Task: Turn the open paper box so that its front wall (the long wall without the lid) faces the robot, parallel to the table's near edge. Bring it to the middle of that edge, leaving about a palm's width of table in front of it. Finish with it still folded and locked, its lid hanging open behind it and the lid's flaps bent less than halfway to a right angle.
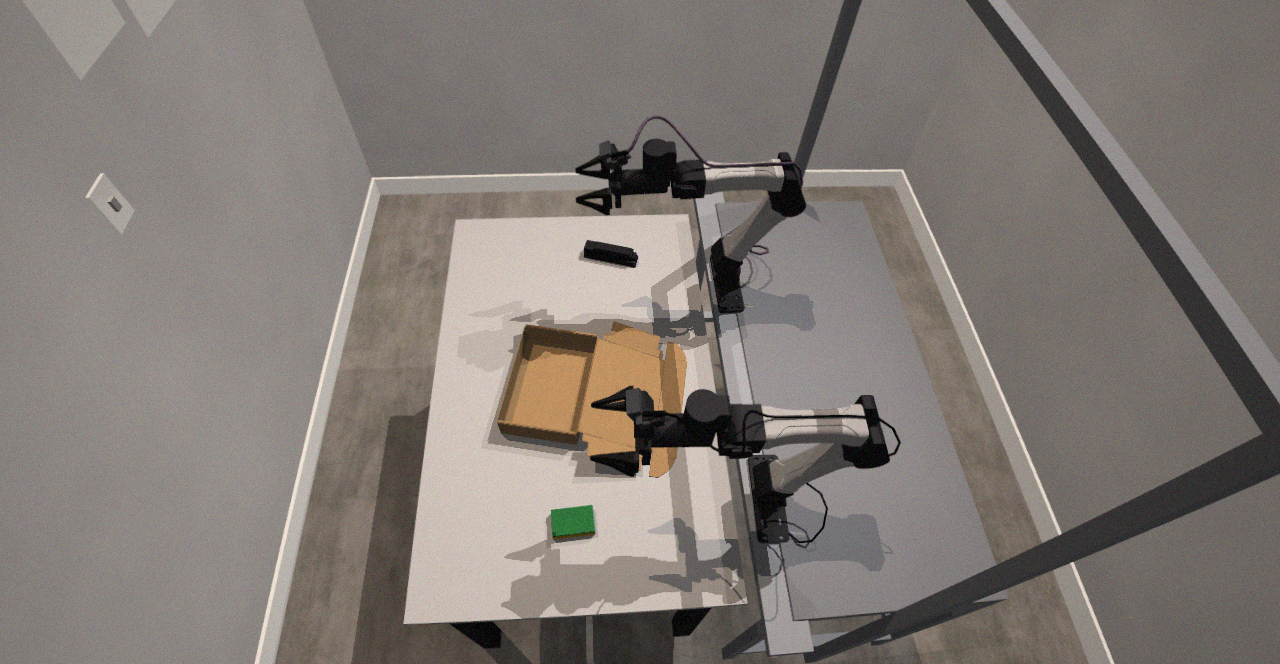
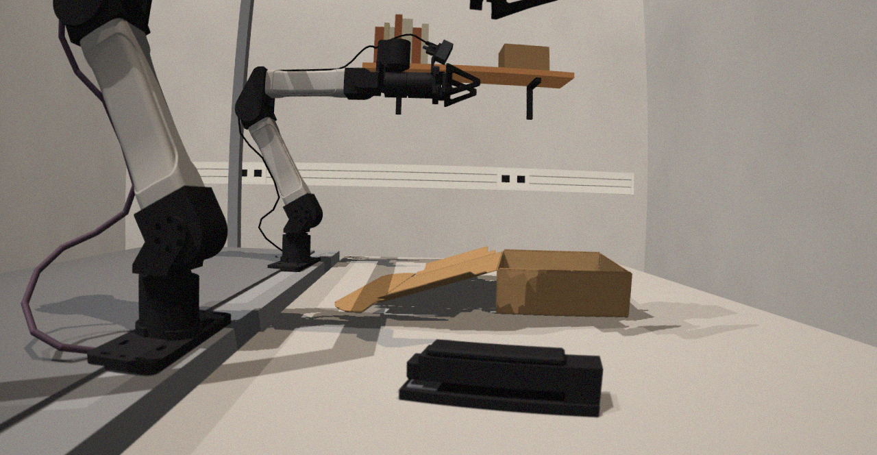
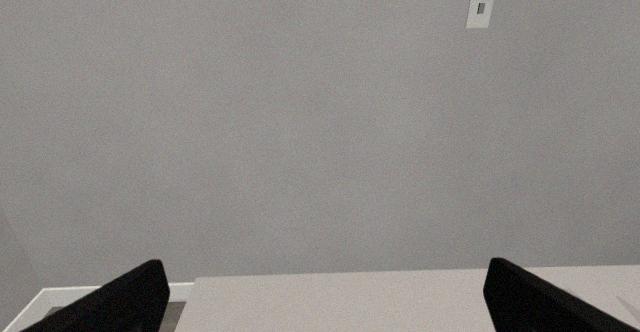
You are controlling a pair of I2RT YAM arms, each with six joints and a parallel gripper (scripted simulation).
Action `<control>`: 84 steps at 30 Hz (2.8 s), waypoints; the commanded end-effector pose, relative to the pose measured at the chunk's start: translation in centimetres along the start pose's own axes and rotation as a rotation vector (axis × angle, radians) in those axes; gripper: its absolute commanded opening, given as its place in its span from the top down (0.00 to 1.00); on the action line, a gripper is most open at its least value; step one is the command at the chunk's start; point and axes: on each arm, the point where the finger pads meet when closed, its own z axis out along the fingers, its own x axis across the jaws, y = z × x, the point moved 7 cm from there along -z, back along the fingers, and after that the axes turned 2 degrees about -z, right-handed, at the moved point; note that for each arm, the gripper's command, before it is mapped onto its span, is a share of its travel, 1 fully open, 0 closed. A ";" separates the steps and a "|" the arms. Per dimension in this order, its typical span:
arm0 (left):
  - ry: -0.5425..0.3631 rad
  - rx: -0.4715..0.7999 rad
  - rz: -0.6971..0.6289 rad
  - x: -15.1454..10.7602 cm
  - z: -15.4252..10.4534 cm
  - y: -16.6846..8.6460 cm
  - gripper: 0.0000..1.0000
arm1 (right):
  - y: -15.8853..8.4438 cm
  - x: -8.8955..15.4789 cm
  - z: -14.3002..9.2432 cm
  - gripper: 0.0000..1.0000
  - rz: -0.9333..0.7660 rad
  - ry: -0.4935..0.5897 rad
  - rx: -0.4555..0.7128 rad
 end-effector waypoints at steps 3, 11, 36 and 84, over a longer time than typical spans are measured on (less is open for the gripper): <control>-0.005 -0.018 -0.001 -0.1 -0.2 0.6 0.00 | 0.5 -0.2 -0.2 0.00 -0.001 -0.006 -0.018; -0.005 -0.018 -0.001 -0.1 -0.2 0.6 0.00 | 0.5 -0.2 -0.2 0.00 -0.001 -0.006 -0.018; 0.080 0.203 -0.017 -6.8 1.3 -4.8 0.71 | -2.7 2.6 -6.0 0.00 -0.059 0.160 0.255; -0.122 0.962 0.084 -40.1 9.7 -27.7 0.71 | -5.4 7.8 -15.4 0.00 -0.131 0.424 0.560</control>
